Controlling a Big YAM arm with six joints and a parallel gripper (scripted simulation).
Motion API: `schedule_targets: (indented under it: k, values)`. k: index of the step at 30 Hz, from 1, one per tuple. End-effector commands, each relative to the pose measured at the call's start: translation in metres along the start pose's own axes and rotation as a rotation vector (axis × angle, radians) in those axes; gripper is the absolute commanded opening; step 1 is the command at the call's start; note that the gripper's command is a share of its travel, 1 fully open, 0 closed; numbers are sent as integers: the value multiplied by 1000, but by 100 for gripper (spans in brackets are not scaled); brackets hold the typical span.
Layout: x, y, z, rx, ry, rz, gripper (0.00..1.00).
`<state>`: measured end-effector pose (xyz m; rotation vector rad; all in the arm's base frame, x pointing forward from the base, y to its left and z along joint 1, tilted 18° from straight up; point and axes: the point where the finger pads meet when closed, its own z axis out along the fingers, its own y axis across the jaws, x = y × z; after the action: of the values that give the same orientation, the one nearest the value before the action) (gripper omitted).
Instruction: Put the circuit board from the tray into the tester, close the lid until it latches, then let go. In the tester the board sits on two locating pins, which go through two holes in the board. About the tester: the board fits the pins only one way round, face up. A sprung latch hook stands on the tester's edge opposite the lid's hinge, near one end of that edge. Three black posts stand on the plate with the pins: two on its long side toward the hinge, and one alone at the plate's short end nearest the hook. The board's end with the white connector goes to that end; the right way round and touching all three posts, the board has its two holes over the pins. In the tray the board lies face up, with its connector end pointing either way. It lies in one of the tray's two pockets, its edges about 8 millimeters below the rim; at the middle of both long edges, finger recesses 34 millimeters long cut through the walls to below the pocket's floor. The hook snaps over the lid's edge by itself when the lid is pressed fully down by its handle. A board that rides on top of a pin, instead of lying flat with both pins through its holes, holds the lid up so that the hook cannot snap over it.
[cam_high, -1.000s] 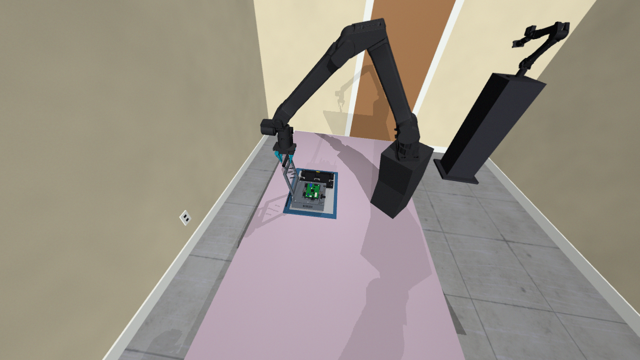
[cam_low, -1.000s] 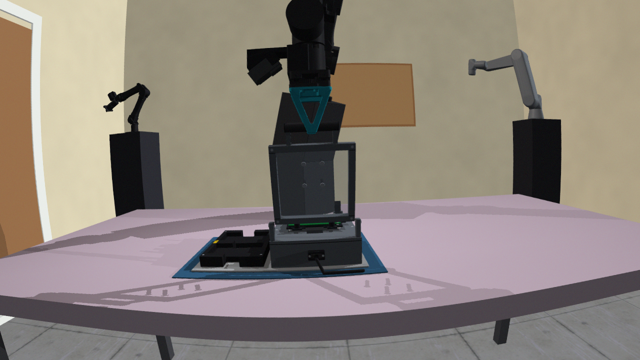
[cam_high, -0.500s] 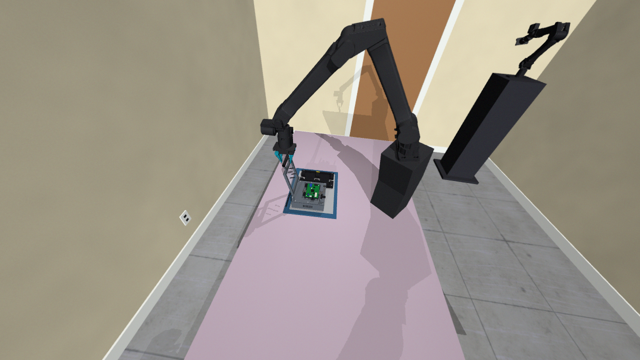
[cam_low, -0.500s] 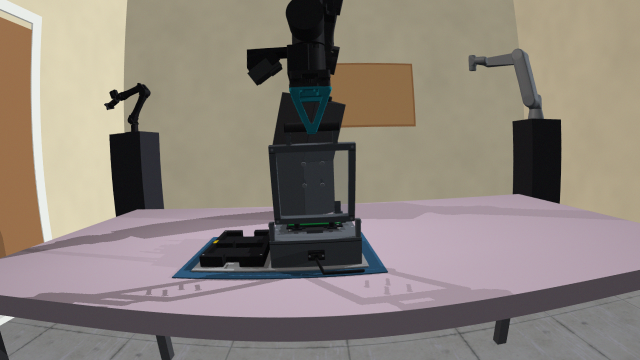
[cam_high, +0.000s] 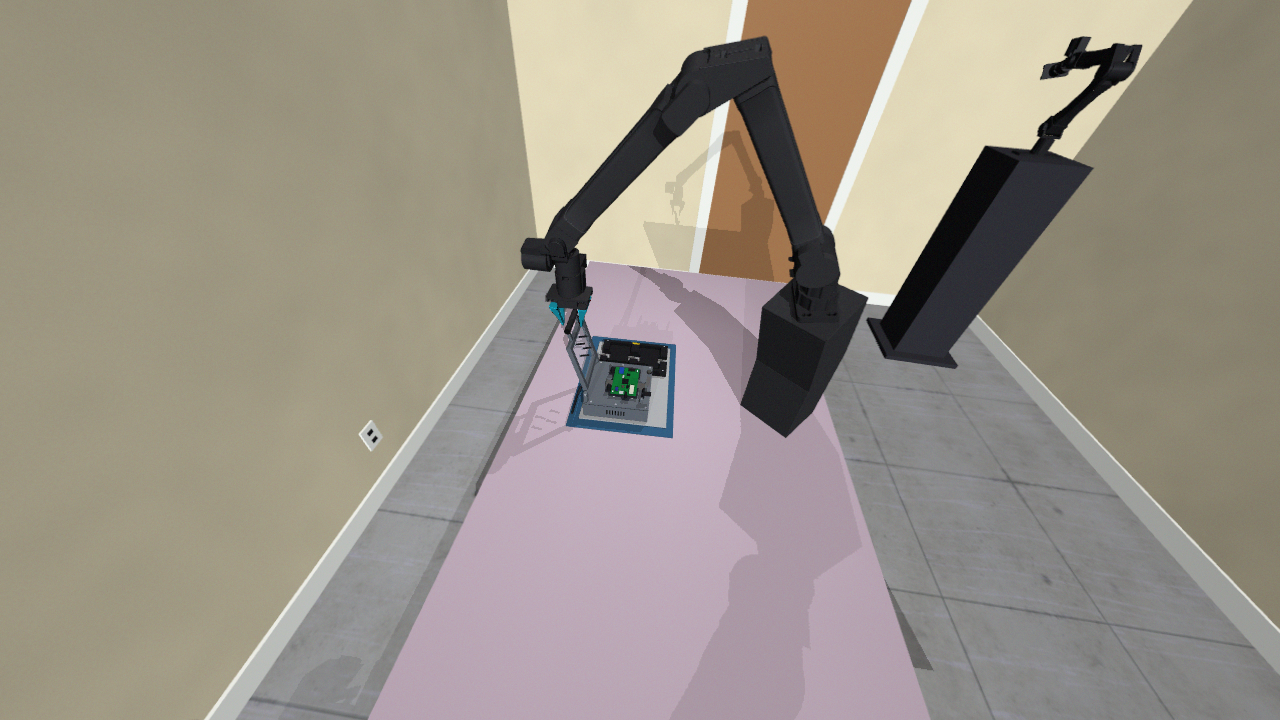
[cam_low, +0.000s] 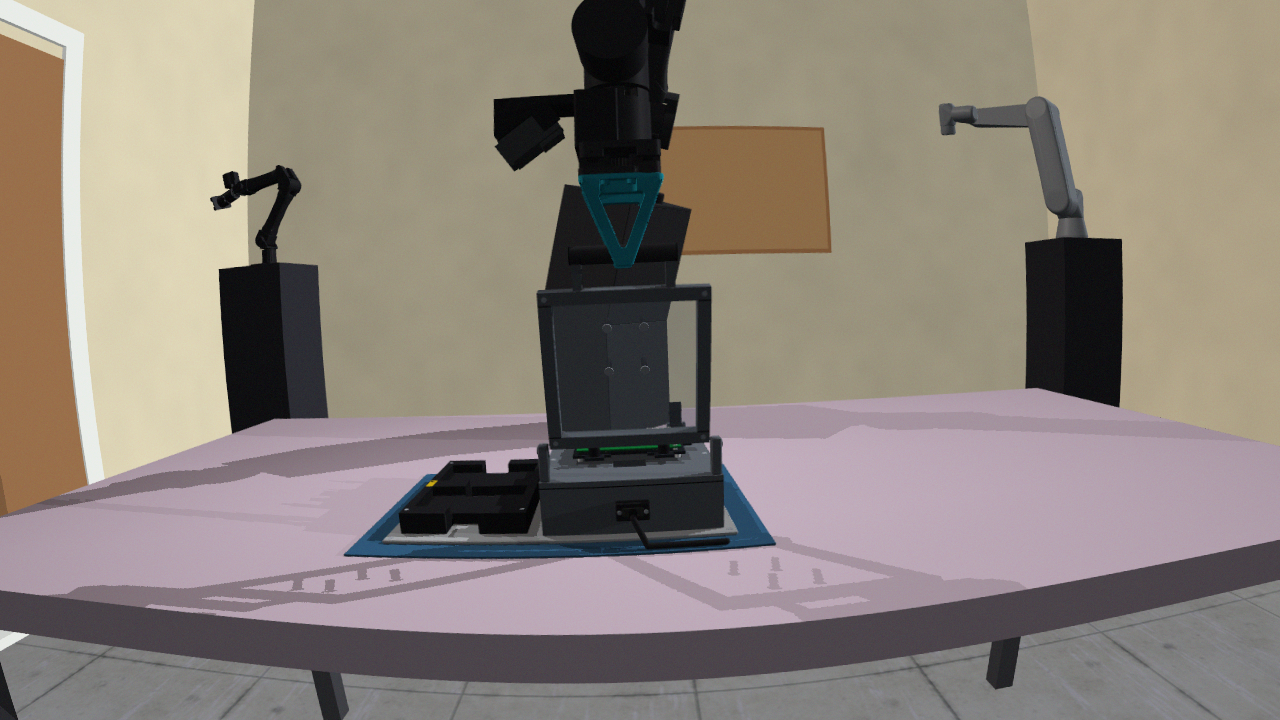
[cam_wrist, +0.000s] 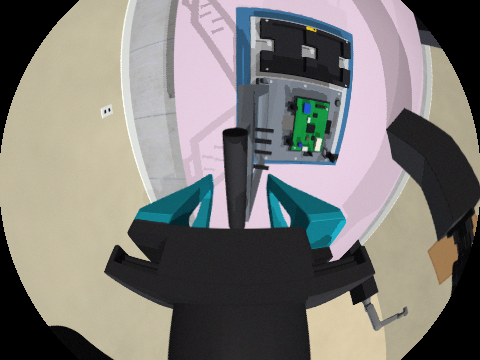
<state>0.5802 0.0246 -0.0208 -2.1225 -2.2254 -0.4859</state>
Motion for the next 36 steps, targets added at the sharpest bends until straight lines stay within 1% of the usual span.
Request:
schedule_targets:
  k: [1,18,36]
  values:
    - [9,34,-19,-78,-6,-23,48]
    - [9,34,-18,-76,-6,-22,48]
    - [7,32,-11,-62,-6,-18,48]
